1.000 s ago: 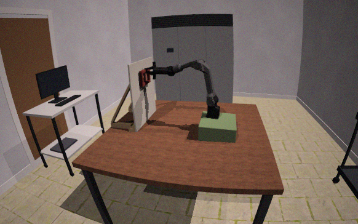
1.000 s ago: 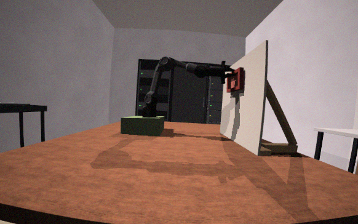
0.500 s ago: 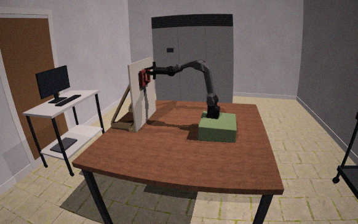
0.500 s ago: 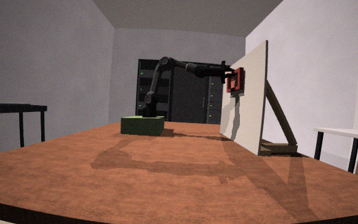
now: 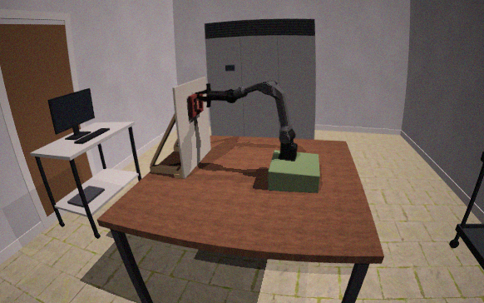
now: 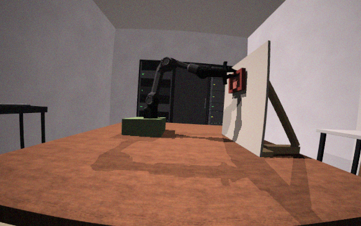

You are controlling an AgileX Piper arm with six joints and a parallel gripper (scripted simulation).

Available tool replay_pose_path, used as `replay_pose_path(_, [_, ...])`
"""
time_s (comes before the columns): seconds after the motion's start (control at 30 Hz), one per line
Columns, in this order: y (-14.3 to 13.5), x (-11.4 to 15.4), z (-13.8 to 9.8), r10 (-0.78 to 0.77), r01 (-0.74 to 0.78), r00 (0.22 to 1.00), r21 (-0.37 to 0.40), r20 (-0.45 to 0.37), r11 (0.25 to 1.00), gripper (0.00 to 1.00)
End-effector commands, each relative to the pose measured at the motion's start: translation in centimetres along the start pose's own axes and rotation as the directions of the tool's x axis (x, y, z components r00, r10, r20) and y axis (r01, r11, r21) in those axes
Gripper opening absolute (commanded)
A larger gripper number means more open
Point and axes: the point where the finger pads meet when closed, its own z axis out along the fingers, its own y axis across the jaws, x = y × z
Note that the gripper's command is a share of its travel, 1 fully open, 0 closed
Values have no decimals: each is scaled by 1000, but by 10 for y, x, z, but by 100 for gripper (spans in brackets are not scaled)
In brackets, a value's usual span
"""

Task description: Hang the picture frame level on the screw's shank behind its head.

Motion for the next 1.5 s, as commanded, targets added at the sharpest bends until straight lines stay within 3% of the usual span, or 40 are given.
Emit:
replay_pose_path(0.0, [-9,-4,-1,-4,4,1000,20,7,1000,0])
replay_pose_path(1.47, [-5,-3,-1,-4,3,1000,18,6,1000,0])
